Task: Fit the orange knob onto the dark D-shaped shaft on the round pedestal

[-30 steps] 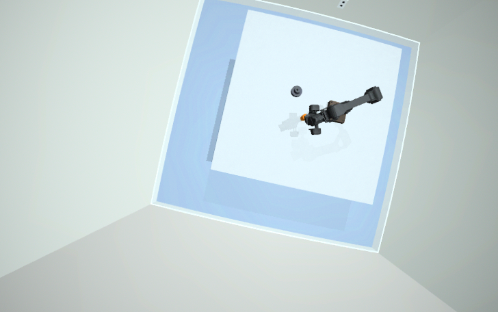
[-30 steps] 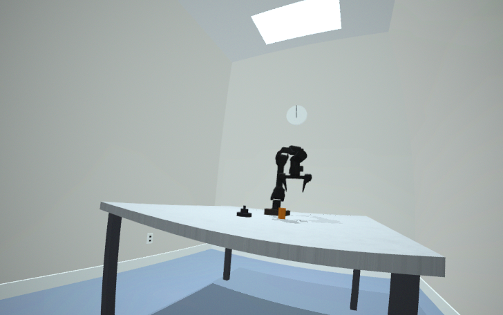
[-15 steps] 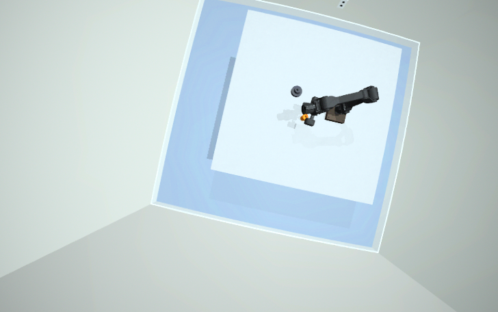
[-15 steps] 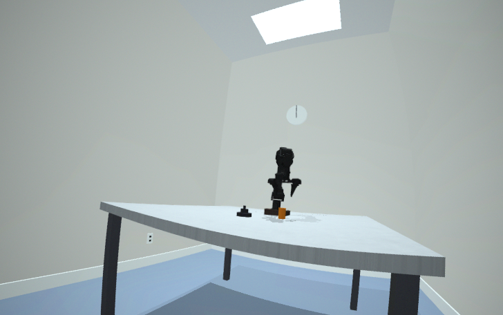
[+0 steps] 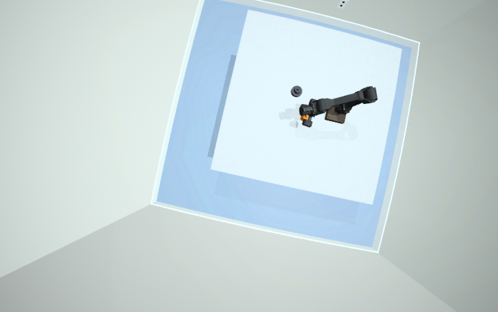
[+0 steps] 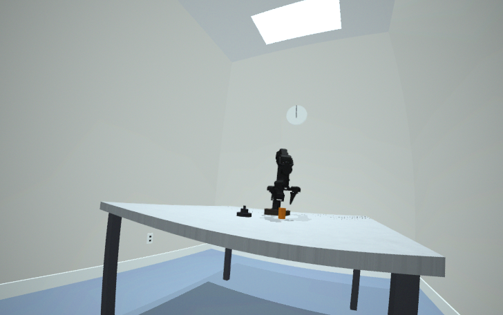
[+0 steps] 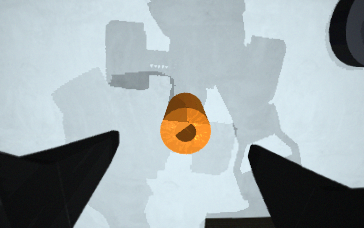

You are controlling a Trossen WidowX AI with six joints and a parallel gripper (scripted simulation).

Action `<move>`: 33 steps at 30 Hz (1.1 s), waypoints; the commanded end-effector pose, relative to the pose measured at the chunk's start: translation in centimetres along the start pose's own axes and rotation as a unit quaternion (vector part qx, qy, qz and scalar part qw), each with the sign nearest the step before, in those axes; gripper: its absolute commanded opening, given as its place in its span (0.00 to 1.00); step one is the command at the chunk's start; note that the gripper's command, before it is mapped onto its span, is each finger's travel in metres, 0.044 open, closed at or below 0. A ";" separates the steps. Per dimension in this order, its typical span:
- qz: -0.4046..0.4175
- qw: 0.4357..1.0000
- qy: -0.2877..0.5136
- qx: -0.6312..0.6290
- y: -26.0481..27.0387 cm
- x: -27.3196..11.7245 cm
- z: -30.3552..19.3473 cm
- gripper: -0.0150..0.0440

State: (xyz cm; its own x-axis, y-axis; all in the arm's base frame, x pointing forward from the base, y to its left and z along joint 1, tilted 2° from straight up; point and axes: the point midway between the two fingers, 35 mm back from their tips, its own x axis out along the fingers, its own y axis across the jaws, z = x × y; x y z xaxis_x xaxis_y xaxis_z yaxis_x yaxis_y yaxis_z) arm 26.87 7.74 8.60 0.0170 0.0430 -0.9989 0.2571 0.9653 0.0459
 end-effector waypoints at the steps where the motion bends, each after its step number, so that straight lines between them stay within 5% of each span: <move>1: 0.001 1.000 0.003 0.002 0.0 0.6 -0.1 1.00; 33: 0.001 1.000 0.003 0.002 0.0 5.7 0.0 1.00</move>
State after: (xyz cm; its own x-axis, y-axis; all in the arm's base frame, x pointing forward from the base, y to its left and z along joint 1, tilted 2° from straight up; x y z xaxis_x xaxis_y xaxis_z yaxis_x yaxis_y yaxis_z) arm 27.11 7.97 3.72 0.0199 0.0440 -0.9988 0.2571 0.9652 0.0476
